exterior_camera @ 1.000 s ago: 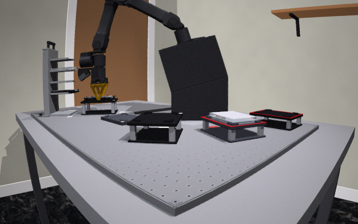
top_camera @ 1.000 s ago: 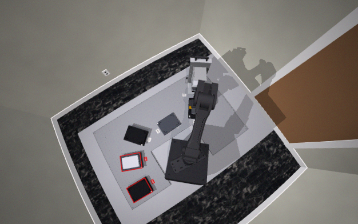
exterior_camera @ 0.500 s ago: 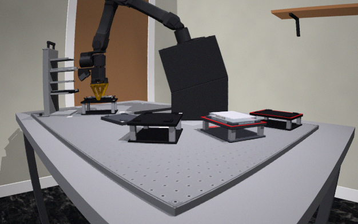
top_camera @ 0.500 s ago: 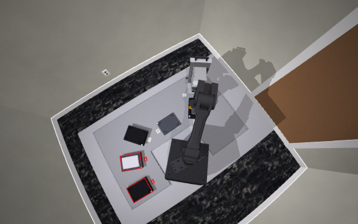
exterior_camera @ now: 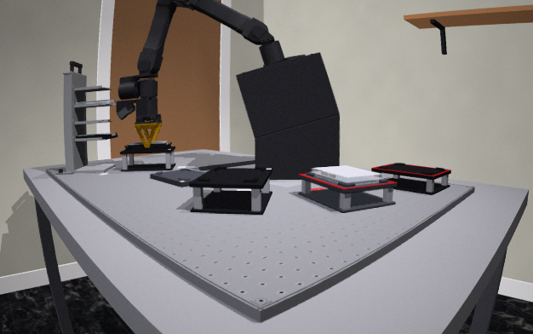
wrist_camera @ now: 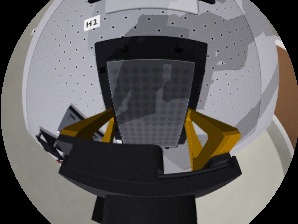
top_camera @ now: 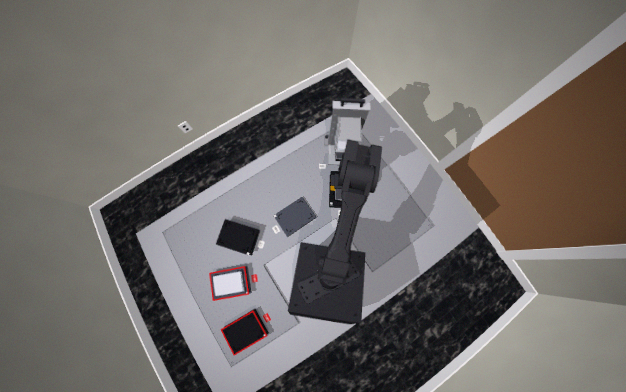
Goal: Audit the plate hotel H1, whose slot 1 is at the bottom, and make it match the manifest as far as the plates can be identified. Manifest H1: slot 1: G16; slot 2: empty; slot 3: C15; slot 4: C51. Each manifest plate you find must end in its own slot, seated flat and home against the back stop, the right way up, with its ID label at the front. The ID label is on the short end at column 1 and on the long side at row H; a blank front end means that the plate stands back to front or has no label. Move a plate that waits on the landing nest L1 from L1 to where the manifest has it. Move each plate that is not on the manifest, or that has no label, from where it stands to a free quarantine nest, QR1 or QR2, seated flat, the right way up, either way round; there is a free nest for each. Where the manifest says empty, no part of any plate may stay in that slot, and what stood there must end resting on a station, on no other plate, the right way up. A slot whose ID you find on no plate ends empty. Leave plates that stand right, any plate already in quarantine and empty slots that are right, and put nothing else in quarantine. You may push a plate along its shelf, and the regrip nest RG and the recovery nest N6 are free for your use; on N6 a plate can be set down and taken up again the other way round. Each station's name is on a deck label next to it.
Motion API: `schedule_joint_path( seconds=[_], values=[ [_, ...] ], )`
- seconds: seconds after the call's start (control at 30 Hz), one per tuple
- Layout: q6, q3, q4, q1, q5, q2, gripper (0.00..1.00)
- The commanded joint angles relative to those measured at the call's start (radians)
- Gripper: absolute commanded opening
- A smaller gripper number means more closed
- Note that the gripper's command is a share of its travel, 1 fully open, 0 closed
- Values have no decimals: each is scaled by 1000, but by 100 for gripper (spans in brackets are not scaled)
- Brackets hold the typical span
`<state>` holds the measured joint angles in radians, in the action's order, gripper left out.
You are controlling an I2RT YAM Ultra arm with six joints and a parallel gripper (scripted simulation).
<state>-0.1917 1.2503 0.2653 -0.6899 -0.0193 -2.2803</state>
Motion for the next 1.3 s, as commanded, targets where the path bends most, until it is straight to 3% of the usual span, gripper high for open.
schedule_joint_path(
  seconds=[0.0,1.27],
  values=[
    [0,0,6,0,0,27,86],
    [-2,-26,90,-2,0,137,86]
  ],
)
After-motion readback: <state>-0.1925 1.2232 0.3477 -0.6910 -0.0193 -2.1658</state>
